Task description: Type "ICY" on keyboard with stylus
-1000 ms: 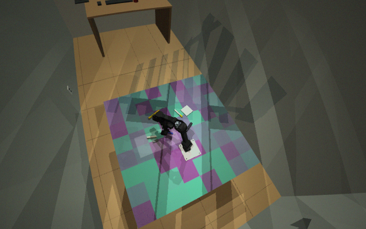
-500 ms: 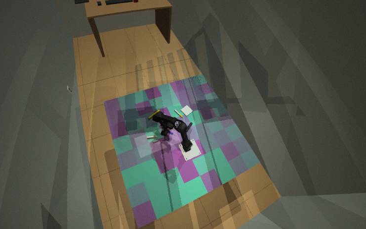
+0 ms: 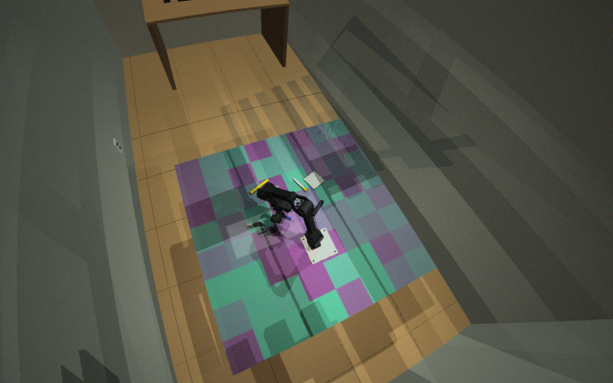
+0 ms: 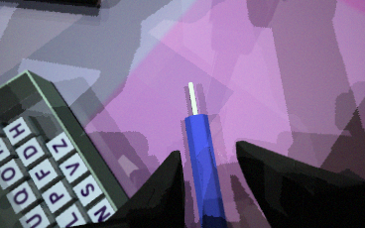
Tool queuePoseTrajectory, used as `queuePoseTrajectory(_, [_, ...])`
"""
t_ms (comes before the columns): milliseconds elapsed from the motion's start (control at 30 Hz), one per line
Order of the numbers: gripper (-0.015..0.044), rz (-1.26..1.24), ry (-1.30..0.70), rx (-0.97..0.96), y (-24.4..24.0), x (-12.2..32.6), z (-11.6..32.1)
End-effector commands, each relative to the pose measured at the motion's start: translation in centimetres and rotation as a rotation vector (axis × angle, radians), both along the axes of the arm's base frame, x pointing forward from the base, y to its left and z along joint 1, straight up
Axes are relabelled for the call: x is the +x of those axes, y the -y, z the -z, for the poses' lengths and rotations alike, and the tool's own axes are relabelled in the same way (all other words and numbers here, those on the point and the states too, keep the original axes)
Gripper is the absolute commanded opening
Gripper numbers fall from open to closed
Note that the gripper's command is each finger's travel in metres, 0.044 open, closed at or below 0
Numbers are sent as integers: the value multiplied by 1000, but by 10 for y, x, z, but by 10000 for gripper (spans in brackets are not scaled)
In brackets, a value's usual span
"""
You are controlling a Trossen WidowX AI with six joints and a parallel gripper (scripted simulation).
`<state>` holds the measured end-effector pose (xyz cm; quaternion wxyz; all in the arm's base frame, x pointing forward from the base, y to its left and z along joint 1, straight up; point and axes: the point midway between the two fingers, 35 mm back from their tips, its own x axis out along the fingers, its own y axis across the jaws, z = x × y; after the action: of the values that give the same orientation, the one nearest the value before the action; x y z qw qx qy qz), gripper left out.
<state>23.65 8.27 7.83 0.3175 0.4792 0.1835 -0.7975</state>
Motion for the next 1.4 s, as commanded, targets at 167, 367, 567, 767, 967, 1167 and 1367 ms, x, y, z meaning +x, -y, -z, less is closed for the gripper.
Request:
queuePoseTrajectory(167, [150,1,-2,-6,1,-1,8])
queuePoseTrajectory(367, [150,1,-2,-6,1,0,12])
queuePoseTrajectory(567, [150,1,-2,-6,1,0,16])
queuePoseTrajectory(767, [150,1,-2,-6,1,0,20])
queuePoseTrajectory(967, [150,1,-2,-6,1,0,25])
queuePoseTrajectory(1167, [150,1,-2,-6,1,0,29])
queuePoseTrajectory(1367, [150,1,-2,-6,1,1,34])
